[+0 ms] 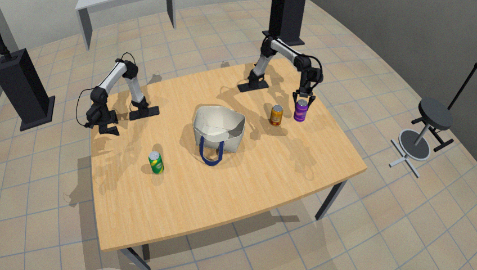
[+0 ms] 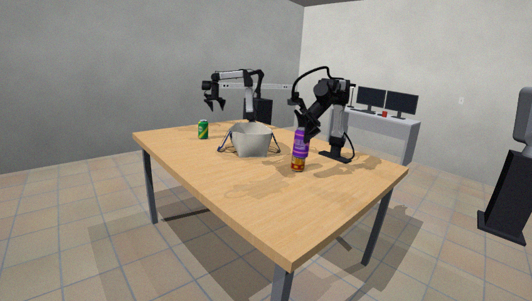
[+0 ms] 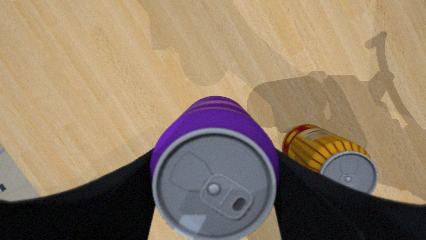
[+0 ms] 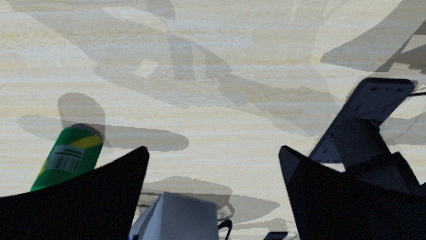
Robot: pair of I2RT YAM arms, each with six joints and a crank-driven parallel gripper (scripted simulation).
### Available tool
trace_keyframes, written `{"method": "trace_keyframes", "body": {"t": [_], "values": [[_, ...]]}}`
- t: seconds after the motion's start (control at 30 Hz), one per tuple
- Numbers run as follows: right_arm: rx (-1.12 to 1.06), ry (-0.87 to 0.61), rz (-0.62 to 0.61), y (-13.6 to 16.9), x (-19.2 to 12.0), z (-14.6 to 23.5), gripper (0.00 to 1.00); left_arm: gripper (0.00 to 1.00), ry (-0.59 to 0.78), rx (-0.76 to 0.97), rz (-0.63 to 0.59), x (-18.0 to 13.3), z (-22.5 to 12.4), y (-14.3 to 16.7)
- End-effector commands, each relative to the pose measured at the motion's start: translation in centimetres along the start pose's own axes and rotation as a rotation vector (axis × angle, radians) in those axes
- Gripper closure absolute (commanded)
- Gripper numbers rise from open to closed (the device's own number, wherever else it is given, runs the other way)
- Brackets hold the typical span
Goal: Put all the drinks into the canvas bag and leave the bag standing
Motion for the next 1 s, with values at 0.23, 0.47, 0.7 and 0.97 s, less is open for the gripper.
{"method": "trace_keyframes", "body": {"t": [0.23, 0.47, 0.7, 0.97], "values": [[0.000, -0.037, -0.066, -0.3, -1.3, 0.3, 0.00, 0.26, -0.044, 0.040, -0.099, -1.6, -0.2, -2.0], [0.000, -0.037, -0.066, -0.3, -1.3, 0.3, 0.00, 0.26, -0.041, 0.044, -0.100, -1.5, -0.4, -2.1], [0.000, -0.037, -0.066, -0.3, -1.3, 0.3, 0.00, 0.26, -0.010, 0.008, -0.056, -3.3, -1.0, -2.6], [0.000, -0.037, -0.066, -0.3, -1.3, 0.3, 0.00, 0.26, -0.038, 0.068, -0.092, -3.9, 0.0, -4.5]]}}
Point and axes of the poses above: on each arm, the point where the finger pads meet when closed, its own x axis out along the fingers, its own z axis across the jaws, y = z × x, the point moved 3 cm from there along -x, back along the fingers, and after that the axes turned 3 degrees about -x, right-handed, at the moved point
